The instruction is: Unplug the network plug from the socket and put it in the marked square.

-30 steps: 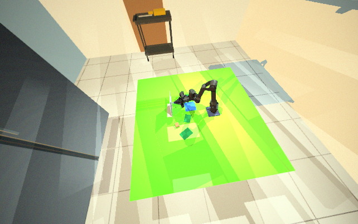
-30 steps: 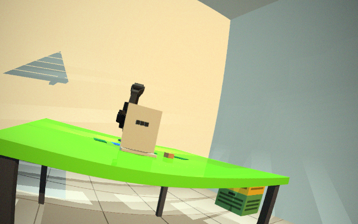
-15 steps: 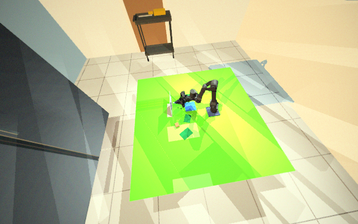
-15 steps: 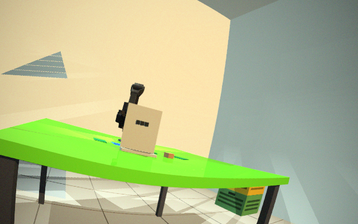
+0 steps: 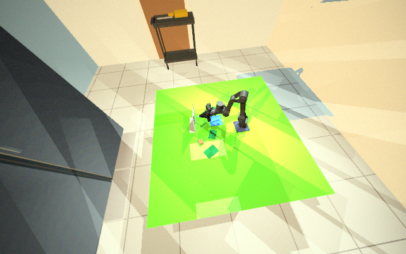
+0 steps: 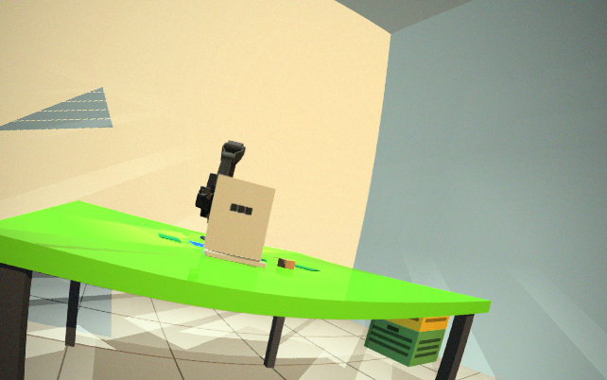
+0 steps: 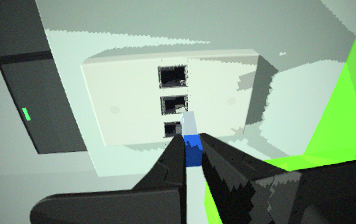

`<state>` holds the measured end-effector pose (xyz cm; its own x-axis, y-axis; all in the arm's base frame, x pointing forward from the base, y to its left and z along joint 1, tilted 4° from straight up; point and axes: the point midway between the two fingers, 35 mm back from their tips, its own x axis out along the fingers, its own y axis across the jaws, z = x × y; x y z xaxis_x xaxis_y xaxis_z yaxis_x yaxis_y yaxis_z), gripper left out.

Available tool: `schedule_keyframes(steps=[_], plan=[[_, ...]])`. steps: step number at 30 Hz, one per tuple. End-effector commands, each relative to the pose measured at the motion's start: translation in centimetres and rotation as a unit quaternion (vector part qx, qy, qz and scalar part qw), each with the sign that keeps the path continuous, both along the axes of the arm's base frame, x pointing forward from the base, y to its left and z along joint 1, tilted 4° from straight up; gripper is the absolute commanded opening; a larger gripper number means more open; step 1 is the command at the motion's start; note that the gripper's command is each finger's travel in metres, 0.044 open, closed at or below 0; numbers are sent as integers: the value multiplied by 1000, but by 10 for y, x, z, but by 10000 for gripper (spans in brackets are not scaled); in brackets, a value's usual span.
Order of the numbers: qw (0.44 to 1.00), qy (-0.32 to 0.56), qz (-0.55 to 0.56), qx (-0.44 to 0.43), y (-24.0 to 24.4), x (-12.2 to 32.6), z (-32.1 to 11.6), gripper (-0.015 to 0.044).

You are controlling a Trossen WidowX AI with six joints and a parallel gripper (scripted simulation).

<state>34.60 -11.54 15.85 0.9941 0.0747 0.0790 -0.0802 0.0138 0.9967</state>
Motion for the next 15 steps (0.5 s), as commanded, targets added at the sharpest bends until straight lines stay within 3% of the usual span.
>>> schedule_keyframes(steps=[1, 15], plan=[[1000, -1, 1, 0, 1, -3, 1, 0], [1000, -1, 1, 0, 2, -12, 0, 0]])
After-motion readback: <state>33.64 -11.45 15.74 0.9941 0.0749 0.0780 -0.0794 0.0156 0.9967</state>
